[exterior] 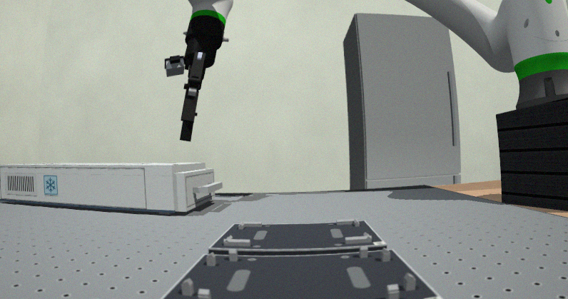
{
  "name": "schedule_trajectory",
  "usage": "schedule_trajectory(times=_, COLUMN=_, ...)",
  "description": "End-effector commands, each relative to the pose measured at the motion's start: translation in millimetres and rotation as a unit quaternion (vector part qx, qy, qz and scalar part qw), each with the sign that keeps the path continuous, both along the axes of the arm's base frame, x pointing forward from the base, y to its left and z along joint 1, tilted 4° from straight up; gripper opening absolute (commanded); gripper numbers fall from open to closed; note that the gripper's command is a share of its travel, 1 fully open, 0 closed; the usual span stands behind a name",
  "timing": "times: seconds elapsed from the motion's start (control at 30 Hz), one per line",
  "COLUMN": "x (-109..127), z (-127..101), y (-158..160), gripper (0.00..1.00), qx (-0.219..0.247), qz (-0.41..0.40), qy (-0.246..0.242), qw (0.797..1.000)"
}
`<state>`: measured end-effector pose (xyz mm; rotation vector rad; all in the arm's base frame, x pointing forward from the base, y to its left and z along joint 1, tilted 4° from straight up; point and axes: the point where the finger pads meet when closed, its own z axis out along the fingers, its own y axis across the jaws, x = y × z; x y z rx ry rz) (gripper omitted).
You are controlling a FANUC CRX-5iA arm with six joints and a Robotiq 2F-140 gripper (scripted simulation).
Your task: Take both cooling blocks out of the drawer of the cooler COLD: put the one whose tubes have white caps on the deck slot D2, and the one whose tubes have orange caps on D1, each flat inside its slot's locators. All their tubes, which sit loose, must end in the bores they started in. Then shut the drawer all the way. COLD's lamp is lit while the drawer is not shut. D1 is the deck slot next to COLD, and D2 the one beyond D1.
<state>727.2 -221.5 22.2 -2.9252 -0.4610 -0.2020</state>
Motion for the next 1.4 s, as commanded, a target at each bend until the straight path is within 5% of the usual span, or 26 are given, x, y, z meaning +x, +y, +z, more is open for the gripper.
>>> schedule_trajectory(times=0.0, x=1, z=1, y=0, gripper=1.0, qx=0.0, qz=0.0, qy=-0.001, qw=1.0)
schedule_trajectory(times=0.53, x=1, z=1, y=0, gripper=1.0, qx=0.0, qz=0.0, qy=-0.001, qw=1.0)
schedule_trajectory(times=0.57, x=-1, z=3, y=3, gripper=0.35, qx=-0.005, qz=-0.01, qy=0.007, qw=1.0)
schedule_trajectory(times=1.37, x=-41, z=40, y=72, gripper=0.35, qx=-0.022, qz=-0.041, qy=0.03, qw=0.998)
